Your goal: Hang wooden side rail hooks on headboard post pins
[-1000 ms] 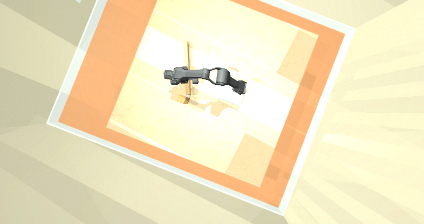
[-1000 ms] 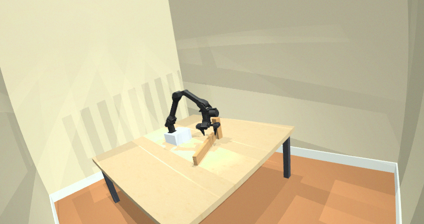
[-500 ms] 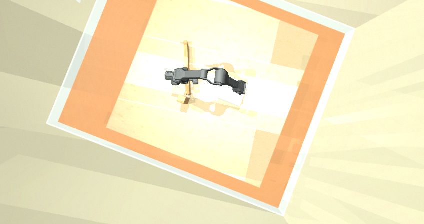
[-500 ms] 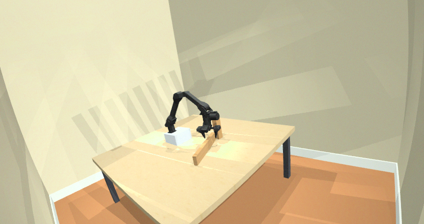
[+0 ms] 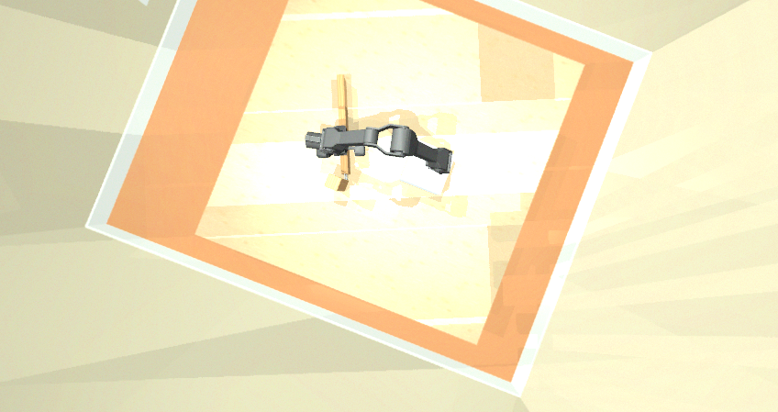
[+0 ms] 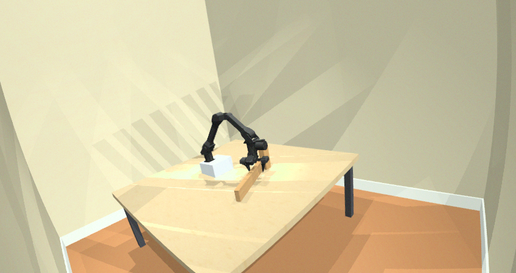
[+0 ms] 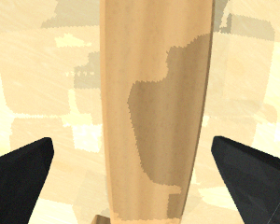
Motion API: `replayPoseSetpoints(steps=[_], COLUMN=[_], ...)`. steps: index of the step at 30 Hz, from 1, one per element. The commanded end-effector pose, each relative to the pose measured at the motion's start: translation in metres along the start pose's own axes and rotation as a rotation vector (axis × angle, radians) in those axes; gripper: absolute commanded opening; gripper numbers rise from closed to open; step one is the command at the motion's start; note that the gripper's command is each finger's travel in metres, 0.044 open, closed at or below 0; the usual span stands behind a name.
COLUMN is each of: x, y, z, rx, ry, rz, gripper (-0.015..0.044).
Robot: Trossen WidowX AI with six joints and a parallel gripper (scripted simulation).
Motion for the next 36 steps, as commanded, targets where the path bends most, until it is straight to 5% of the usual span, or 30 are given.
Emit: replayPoseSetpoints(steps=[1, 10, 23, 31, 36], x=[-0.0029, -0.0029, -0.0029, -0.0029, -0.0029], y=[-0.0005, -0.0005, -0.0005, -0.0005, -0.0005], z=[0.0118, 0.0121, 0.0121, 0.0121, 0.0121], rx=[0.0, 0.0, 0.0, 0.0, 0.0], ry=[-0.017, -0.017, -0.017, -0.017, -0.017], rz=[0.004, 0.004, 0.004, 0.004, 0.004], gripper=[0.044, 0.044, 0.0099, 0.0006, 0.0])
Point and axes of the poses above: the point midway between the two fingers, 35 mm back from their tips, its own z axis out along the fingers, its own x axis across the jaws, y = z × x, the point moved 7 cm from there along -z, back along the fingers, and after that the axes turned 1 degree about -z, right-handed, at the moved point
